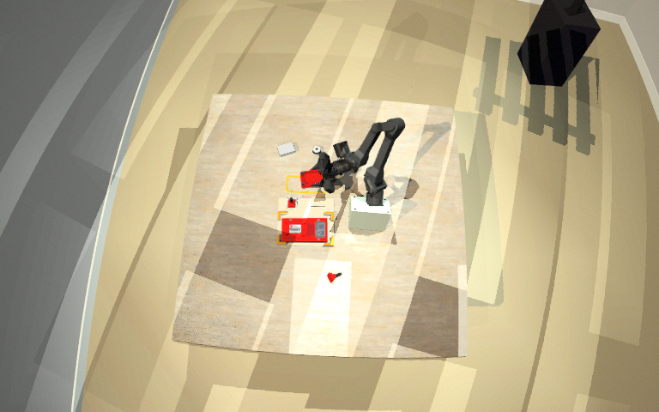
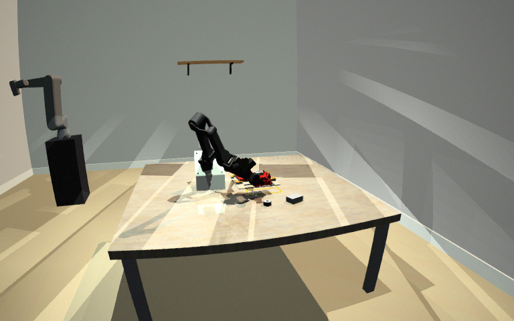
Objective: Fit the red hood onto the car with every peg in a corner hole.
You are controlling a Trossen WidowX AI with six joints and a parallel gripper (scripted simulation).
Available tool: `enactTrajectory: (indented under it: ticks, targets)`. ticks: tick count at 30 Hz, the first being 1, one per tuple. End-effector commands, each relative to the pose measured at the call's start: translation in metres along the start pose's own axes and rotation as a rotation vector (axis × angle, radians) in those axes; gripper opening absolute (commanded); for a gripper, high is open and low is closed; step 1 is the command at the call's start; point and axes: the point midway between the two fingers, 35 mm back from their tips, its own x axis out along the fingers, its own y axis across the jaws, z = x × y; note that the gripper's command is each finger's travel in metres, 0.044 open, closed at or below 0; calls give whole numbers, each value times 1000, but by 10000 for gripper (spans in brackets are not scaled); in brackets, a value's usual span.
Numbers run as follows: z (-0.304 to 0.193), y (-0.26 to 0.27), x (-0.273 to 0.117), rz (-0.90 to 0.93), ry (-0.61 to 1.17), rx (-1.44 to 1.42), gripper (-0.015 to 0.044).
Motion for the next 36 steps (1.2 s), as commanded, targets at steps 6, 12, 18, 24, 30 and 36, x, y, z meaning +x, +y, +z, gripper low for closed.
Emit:
enactTrajectory:
  ticks: [6,12,18,24,30,36]
  targets:
    - [10,1,-7,-1,1,7,0]
    - [17,2,-13,-3,0,7,0]
    - [23,3,-18,-4,-2,8,0]
    - [22,3,-17,-4,-2,67,0]
    - [21,3,-16,-4,-2,202,0]
    - [21,2,-16,-3,-2,337,0]
